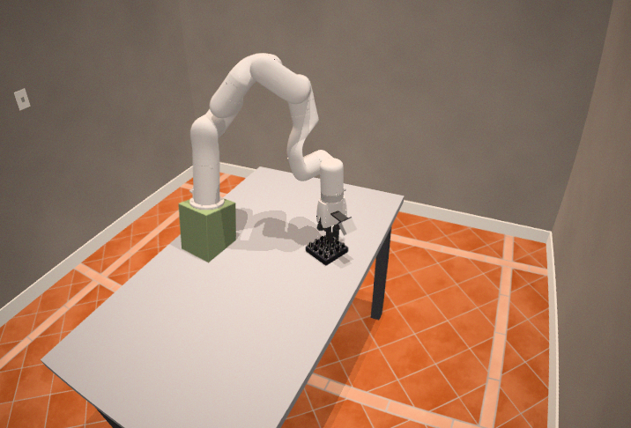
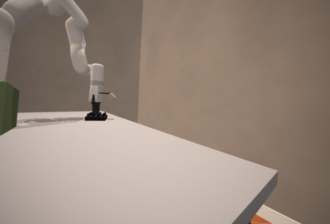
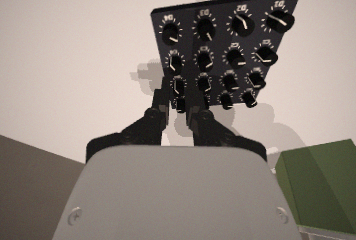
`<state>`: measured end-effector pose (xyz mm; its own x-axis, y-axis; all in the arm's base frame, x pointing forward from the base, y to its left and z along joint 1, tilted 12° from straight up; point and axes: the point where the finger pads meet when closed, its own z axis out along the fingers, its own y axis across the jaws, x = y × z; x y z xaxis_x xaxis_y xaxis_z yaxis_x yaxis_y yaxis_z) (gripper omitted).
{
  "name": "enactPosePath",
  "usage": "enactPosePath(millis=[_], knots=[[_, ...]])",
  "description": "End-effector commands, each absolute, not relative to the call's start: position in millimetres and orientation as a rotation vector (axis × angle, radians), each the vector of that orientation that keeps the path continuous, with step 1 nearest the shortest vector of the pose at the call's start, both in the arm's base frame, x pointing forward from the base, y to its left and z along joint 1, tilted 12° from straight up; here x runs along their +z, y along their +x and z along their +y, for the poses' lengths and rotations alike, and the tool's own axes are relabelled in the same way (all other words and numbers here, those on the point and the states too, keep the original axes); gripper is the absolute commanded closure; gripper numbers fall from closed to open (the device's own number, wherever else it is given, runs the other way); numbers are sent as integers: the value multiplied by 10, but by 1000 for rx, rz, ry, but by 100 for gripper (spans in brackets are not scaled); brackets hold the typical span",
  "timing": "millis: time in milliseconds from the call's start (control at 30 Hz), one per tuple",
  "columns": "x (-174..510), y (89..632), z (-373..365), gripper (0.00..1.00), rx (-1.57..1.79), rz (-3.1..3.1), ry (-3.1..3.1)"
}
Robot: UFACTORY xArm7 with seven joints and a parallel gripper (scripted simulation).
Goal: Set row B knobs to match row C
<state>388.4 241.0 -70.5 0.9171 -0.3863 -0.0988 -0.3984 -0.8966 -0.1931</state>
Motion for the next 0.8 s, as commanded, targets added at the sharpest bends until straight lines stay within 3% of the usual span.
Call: enactPosePath(millis=[0, 767], knots=[[-695, 3899, 2408, 81, 81, 596, -2867], [-659, 3900, 2400, 81, 81, 596, -2867]])
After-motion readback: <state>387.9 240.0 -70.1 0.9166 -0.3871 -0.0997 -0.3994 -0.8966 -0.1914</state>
